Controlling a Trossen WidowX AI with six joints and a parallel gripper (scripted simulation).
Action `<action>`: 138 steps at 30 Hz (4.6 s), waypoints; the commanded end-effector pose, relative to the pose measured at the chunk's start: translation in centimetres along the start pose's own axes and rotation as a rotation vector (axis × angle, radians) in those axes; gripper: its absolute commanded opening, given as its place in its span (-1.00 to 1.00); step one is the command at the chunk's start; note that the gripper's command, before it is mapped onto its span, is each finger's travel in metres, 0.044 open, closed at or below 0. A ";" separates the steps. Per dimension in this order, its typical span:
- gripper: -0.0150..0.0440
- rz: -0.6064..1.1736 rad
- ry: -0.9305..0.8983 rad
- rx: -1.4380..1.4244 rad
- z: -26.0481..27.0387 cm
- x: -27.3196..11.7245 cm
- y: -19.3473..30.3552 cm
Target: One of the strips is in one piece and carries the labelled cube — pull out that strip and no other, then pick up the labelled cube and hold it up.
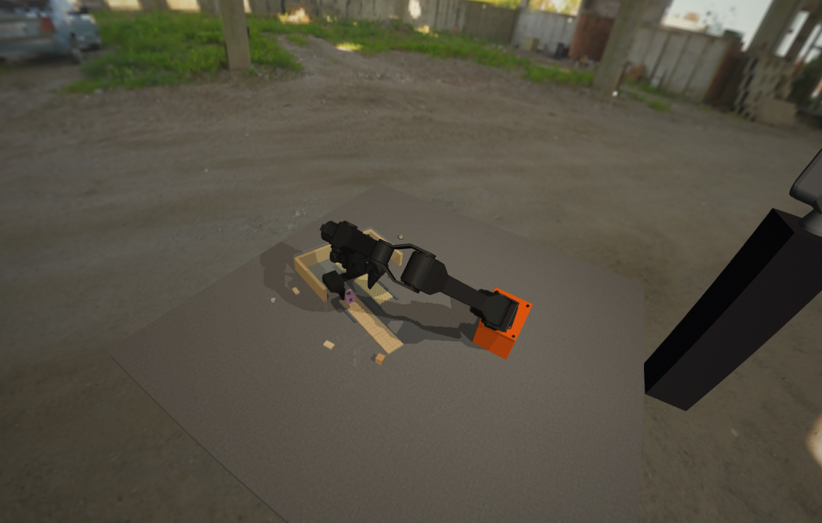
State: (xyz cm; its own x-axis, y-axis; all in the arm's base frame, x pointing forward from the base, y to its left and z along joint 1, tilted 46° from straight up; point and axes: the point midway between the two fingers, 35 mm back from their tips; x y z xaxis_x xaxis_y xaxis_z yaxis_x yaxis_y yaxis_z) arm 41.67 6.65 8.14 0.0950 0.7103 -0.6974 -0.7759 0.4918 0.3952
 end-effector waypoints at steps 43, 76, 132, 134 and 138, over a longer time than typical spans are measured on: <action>0.36 0.004 -0.005 -0.005 1.4 5.2 -3.6; -0.49 0.003 -0.002 -0.005 -1.9 1.9 -1.1; -0.49 0.006 0.002 0.001 -11.0 -2.7 6.4; -0.49 0.006 0.002 0.001 -11.0 -2.7 6.4; -0.49 0.006 0.002 0.001 -11.0 -2.7 6.4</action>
State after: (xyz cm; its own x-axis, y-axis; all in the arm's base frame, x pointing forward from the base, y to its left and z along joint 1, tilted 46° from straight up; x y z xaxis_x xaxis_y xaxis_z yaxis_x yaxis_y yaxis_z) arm 29.62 2.40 5.92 0.0899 0.7154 -0.6929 -0.7728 0.4889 0.4045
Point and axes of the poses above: the point midway between the two fingers, 35 mm back from their tips, its own x axis out along the fingers, its own z axis across the jaws, y = z × x, and after that the axes turned 14 degrees about x, right-handed
